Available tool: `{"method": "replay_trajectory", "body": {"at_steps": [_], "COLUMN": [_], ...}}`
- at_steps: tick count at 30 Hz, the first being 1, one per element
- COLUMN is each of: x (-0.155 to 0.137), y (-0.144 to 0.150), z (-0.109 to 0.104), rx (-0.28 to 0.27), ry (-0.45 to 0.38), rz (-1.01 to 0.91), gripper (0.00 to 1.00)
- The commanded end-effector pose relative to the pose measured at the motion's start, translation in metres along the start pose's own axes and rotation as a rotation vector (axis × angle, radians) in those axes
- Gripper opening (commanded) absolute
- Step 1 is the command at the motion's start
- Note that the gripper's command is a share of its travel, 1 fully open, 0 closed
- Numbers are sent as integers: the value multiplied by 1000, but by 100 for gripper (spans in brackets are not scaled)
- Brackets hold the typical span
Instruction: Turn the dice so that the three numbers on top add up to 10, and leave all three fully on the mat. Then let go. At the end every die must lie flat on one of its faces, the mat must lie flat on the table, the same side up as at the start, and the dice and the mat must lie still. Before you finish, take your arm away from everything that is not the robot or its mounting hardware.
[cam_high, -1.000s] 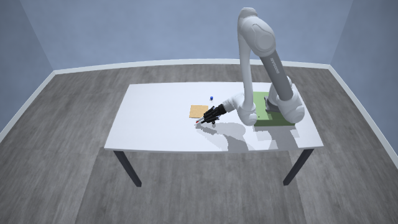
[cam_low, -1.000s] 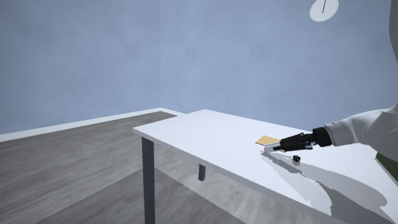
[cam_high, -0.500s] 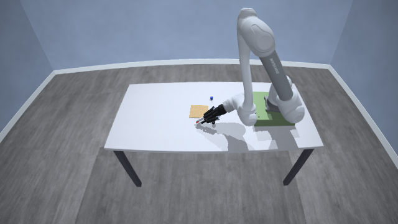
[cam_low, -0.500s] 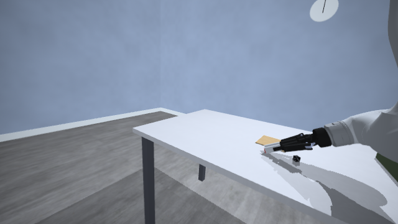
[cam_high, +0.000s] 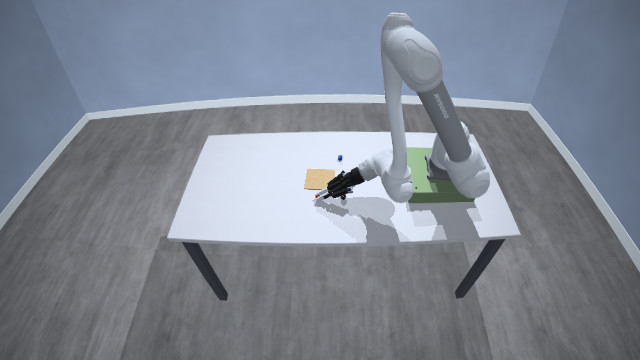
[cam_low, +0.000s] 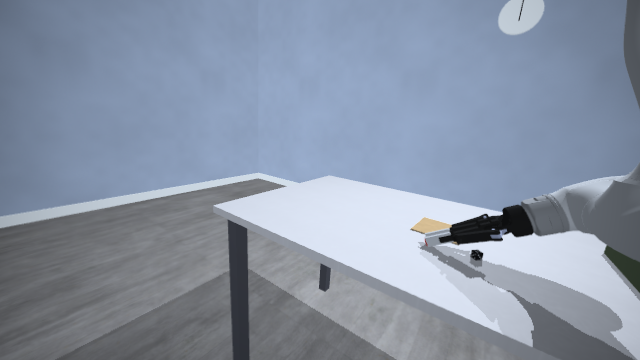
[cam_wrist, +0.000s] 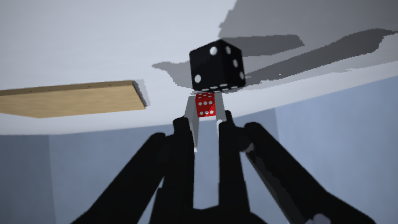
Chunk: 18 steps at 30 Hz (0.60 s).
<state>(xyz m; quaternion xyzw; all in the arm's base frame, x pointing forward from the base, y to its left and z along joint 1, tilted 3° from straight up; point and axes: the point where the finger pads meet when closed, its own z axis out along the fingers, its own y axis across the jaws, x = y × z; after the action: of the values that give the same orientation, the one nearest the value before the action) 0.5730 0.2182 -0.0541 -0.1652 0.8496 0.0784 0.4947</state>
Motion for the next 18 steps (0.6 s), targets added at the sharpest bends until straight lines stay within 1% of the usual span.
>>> {"method": "replay_trajectory", "body": {"at_steps": [1, 12, 13, 18], "x": [0, 0, 0, 0], "y": [0, 0, 0, 0], "z": [0, 0, 0, 0], "rx": [0, 0, 0, 0], "ry": [0, 0, 0, 0], "rz": [0, 0, 0, 0], "gripper": [9, 9, 12, 14]}}
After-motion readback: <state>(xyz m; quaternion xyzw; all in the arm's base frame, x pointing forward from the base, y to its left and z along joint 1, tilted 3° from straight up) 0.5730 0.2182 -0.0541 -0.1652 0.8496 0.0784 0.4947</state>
